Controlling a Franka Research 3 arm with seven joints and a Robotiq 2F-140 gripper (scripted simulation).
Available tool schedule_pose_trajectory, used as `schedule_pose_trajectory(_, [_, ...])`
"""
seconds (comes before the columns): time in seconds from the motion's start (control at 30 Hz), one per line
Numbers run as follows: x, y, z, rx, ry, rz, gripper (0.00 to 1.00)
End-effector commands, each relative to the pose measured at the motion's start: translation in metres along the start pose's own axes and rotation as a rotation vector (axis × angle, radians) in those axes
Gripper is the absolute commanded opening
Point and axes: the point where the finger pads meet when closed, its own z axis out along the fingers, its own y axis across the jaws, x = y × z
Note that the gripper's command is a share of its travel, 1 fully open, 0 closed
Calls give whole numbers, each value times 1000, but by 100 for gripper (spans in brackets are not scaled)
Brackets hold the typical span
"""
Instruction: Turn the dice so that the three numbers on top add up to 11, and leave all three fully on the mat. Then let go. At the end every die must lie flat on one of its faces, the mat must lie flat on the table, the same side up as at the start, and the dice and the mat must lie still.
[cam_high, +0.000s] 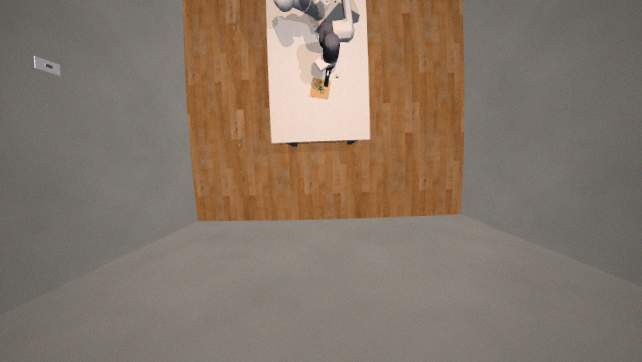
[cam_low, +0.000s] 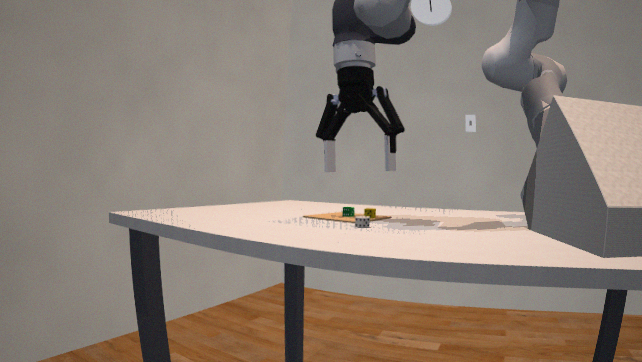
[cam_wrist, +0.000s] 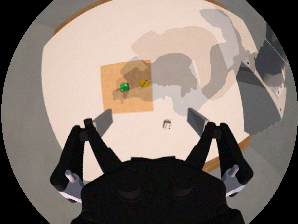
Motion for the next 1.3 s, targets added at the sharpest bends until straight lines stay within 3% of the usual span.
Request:
schedule_pose_trajectory(0.0, [-1, -2, 0, 13, -4, -172, 100])
schedule_pose_trajectory(0.3, [-8, 4, 1, 15, -4, -314, 100])
schedule_pose_trajectory(1.27, [-39, 35, -1, 34, -7, -987, 100])
